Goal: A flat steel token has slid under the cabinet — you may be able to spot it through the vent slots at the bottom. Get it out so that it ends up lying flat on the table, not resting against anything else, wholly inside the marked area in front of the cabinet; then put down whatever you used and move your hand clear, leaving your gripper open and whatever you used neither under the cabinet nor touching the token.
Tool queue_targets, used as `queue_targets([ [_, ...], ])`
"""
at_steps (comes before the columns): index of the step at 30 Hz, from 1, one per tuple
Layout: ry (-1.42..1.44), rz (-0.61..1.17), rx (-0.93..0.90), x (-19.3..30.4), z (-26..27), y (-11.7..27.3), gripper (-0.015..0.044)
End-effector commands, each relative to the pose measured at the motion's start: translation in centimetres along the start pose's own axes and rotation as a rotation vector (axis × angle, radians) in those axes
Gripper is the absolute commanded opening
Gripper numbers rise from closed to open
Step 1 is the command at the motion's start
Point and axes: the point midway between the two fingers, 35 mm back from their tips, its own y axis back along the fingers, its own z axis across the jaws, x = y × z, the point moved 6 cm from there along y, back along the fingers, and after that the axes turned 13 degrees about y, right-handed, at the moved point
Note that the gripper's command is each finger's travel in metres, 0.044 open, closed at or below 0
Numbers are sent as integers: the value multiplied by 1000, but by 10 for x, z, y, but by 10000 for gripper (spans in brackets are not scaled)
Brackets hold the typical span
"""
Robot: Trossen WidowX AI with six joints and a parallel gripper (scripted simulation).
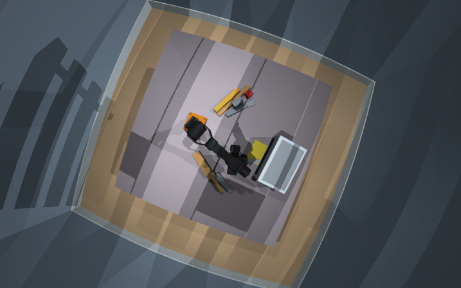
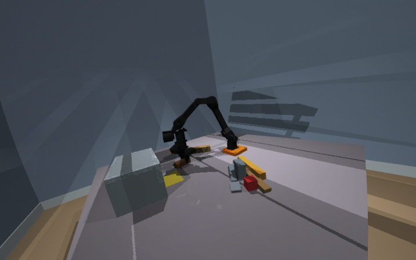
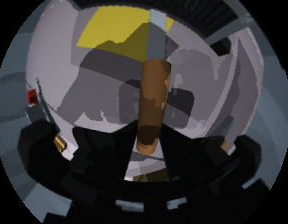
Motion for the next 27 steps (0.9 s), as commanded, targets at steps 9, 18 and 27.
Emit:
queue_targets([
  [9,-1,-1,2,-15,-4,1,0],
  [18,-1,-2,3,-24,-6,1,0],
  [27,-1,-3,3,-34,-9,1,0],
])
